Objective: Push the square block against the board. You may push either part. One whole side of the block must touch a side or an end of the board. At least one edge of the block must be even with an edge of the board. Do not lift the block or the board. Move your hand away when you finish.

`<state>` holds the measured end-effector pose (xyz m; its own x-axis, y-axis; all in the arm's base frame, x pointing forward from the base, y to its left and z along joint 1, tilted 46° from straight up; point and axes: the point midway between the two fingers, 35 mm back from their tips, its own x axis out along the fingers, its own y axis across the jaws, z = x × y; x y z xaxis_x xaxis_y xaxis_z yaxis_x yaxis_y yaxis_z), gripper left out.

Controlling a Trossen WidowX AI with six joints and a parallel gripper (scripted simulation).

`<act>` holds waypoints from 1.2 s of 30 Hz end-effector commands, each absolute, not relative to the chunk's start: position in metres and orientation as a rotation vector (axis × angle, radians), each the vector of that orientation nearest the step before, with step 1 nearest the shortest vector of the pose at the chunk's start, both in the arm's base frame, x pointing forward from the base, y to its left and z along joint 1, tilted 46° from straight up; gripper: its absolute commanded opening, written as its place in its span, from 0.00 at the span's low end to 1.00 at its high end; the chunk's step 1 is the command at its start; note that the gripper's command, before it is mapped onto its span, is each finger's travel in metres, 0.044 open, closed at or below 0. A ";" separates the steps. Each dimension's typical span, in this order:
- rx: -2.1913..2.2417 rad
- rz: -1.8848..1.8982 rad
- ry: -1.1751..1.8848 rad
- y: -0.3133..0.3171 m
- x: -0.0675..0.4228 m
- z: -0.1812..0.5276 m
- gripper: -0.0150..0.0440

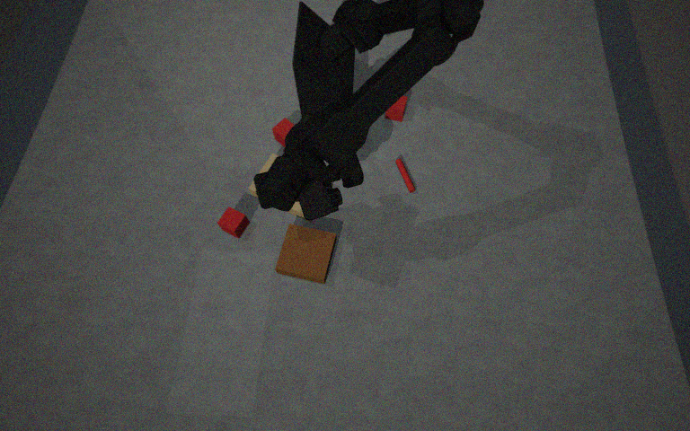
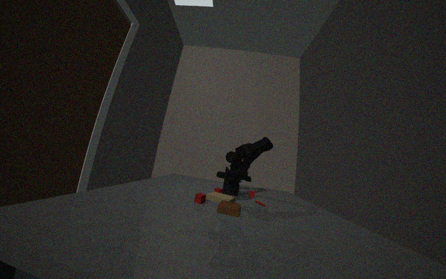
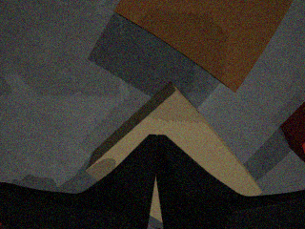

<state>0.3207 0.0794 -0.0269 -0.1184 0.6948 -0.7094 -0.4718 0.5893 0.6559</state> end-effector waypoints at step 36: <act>1.164 -0.054 1.838 0.005 0.309 -0.095 0.25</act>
